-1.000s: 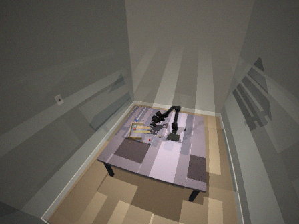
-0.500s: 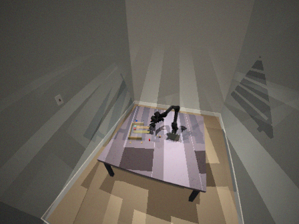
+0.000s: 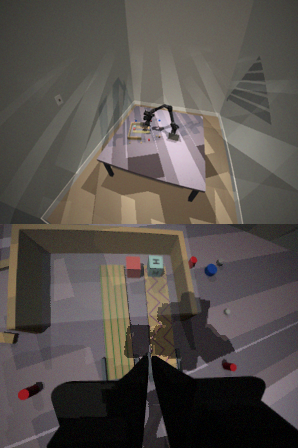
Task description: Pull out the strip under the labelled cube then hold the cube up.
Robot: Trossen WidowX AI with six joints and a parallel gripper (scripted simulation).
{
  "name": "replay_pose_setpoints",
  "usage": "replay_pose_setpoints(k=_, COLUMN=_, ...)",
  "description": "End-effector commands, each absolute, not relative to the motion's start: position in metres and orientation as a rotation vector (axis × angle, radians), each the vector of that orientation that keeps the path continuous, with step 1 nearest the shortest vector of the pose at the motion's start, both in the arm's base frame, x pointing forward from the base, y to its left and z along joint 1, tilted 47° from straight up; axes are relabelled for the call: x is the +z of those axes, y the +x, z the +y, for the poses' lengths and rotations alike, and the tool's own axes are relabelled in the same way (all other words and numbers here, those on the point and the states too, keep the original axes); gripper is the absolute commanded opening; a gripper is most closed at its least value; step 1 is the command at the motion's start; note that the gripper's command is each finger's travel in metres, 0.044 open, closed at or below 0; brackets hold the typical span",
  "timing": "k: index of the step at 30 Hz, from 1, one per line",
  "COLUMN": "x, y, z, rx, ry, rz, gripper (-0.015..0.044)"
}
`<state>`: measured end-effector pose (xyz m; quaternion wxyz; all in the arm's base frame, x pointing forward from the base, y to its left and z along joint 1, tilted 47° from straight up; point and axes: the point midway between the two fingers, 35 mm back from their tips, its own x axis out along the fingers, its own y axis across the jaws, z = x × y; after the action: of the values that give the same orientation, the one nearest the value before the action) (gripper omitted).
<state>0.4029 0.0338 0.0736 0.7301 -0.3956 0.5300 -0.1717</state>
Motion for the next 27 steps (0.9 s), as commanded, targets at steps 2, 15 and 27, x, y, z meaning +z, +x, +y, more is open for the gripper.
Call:
replay_pose_setpoints(k=2, x=0.076, y=0.419, z=-0.01, rx=-0.433, ry=-0.843, rz=1.399, gripper=0.0)
replay_pose_setpoints(k=15, x=0.077, y=0.421, z=-0.04, rx=-0.451, ry=-0.823, rz=1.579, gripper=0.0)
replay_pose_setpoints(k=27, x=0.064, y=0.421, z=-0.053, rx=-0.45, ry=-0.823, rz=1.579, gripper=0.0)
